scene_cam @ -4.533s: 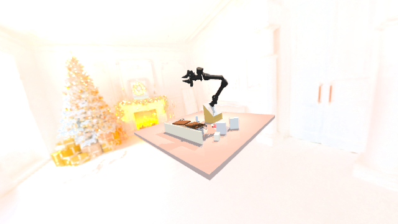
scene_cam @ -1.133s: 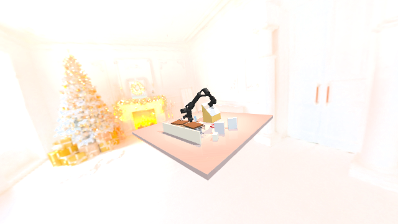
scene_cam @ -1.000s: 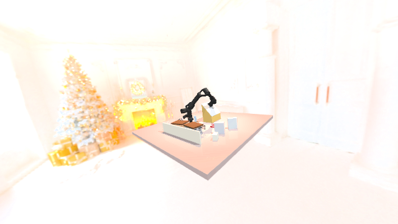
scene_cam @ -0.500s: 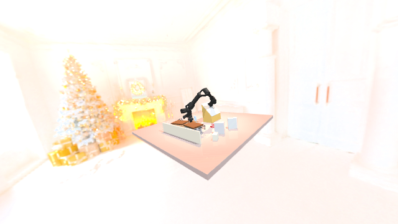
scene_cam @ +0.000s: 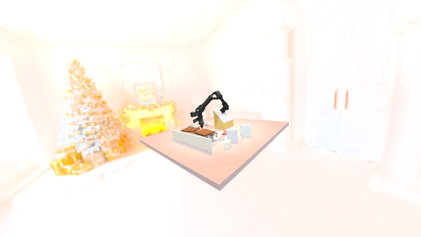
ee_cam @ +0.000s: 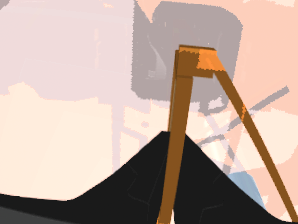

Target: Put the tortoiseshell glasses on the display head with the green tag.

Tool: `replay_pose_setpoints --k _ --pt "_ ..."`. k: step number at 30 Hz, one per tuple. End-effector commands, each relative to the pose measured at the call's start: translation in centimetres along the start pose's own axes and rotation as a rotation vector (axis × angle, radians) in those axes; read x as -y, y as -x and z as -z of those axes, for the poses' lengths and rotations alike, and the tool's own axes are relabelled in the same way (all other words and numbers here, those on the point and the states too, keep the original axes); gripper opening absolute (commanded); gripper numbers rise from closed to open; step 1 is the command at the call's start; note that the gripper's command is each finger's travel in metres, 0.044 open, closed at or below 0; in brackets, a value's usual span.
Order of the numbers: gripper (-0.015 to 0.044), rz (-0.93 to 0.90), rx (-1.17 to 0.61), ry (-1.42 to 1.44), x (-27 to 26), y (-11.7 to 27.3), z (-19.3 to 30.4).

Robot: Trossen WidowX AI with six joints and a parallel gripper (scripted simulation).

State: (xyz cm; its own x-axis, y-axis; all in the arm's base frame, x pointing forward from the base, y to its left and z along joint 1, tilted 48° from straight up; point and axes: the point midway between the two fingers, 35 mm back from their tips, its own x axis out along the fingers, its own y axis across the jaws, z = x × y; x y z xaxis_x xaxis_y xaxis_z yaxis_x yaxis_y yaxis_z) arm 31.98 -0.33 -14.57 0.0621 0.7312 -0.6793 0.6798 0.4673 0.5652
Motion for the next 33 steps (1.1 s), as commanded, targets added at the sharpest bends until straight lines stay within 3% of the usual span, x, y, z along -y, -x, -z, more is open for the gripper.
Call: replay_pose_setpoints --k 1,6,14,33 --pt "0.0 -0.002 0.015 0.012 -0.1 3.4 -0.3" --pt "0.0 -0.005 0.01 0.013 0.0 6.8 0.1" --pt "0.0 -0.004 0.011 0.063 0.4 6.9 -0.2" --pt "0.0 0.007 0.018 0.578 5.5 7.3 -4.6"
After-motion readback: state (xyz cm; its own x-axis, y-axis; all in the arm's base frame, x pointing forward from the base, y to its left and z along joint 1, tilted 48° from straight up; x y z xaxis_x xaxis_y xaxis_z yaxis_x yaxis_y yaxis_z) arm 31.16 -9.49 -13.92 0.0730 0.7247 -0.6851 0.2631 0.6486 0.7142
